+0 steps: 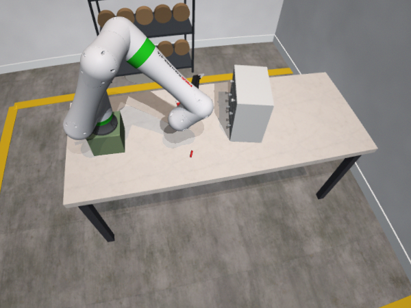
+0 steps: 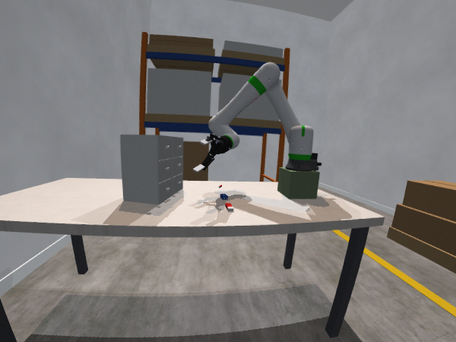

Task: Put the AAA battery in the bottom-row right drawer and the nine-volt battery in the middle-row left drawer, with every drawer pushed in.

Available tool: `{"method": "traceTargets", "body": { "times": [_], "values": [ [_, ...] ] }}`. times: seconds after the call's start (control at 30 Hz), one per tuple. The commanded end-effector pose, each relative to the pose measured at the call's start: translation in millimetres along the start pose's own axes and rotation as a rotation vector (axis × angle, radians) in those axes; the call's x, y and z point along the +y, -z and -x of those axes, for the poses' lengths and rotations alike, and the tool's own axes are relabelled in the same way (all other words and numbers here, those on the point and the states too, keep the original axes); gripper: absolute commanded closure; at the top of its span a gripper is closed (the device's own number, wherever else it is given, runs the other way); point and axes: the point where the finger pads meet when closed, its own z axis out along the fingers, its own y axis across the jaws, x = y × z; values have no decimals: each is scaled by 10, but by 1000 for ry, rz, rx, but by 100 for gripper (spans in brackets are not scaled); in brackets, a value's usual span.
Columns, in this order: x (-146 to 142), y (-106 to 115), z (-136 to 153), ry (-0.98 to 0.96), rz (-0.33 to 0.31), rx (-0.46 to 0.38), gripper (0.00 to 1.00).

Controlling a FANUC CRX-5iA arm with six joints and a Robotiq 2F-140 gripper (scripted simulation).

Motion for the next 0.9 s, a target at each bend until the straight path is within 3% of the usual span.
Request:
{"method": "traceTargets", "body": {
  "times": [0.0,0.03,0.1,0.3,0.5,0.57,0.6,0.87],
  "values": [
    [-190,161,83,-149,21,-84,0],
    [-314,287,135,-282,38,-167,0],
    [-529,516,198,-362,55,-219,0],
    [-855,884,231,-636,115,-395,0],
    [-931,974,228,-932,192,-584,0],
    [-931,974,228,-932,192,-584,0],
    [-931,974,228,-1074,233,-673,80],
    [-931,974,228,-1421,337,-892,80]
  ]
}}
